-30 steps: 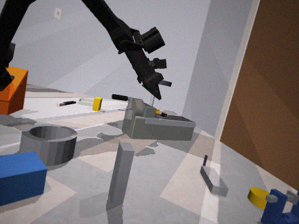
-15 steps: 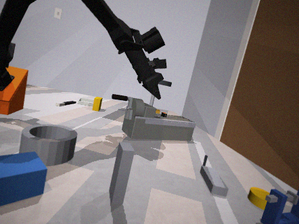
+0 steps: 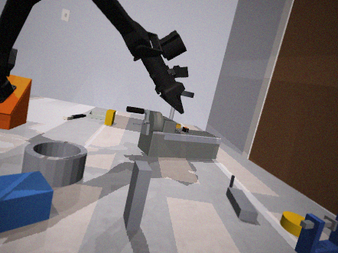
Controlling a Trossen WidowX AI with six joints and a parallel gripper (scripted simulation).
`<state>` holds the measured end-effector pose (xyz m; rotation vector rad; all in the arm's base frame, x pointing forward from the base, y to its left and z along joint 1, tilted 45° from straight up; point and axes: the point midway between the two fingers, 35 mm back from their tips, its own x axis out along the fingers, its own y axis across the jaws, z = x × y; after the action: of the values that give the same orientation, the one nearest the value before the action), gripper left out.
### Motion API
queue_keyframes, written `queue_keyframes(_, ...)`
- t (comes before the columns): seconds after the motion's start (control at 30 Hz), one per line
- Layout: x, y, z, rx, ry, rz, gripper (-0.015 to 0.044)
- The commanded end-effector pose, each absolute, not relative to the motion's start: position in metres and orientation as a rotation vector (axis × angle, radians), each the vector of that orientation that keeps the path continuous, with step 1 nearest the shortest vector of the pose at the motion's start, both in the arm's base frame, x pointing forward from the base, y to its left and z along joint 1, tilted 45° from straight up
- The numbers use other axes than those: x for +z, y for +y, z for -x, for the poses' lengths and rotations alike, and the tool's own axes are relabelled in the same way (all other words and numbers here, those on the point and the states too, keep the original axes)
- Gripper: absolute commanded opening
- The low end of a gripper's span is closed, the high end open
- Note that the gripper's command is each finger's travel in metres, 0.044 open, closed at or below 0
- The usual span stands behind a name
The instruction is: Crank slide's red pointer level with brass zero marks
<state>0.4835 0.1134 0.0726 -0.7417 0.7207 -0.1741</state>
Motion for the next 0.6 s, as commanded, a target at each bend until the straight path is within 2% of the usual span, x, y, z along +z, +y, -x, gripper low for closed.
queue_keyframes(0.0, 0.0727, 0.1133, -0.4835, -0.175, 0.721, 0.742, 0.0341)
queue_keyframes(0.13, 0.0727, 0.1133, -0.4835, -0.175, 0.721, 0.742, 0.0440)
queue_keyframes(0.17, 0.0727, 0.1133, -0.4835, -0.175, 0.721, 0.742, 0.0440)
queue_keyframes(0.57, 0.0727, 0.1133, -0.4835, -0.175, 0.721, 0.742, 0.0125)
